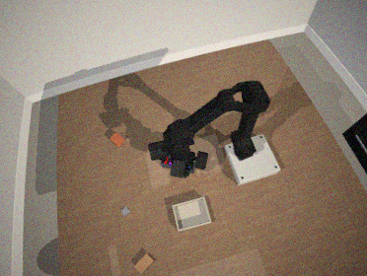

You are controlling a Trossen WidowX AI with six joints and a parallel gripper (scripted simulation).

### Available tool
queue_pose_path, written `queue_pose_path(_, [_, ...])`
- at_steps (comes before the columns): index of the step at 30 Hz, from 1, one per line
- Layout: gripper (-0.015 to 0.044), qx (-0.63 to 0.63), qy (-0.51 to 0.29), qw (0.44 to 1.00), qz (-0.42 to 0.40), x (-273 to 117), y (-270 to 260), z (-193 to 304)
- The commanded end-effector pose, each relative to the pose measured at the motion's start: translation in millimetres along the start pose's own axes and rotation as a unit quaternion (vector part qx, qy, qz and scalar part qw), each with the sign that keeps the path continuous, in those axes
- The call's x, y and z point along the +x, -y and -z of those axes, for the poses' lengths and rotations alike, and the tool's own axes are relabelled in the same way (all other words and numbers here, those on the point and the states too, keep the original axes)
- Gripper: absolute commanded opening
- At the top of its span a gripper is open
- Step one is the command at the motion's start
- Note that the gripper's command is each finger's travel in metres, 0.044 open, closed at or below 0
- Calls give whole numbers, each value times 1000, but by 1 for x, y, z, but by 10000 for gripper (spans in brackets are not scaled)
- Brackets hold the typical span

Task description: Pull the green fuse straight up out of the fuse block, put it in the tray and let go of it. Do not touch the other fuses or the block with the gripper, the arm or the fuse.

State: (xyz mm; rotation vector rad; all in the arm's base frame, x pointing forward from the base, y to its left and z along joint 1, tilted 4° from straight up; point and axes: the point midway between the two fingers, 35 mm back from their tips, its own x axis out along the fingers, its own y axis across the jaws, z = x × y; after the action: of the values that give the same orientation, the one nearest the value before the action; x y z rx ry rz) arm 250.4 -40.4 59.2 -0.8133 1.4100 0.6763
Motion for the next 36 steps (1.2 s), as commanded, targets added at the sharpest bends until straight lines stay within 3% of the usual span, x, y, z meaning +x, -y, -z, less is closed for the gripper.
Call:
queue_pose_path(1, [74, -3, -1, 1000, -5, 7, -1, 1])
queue_pose_path(36, [74, -3, -1, 1000, -5, 21, -1, 1])
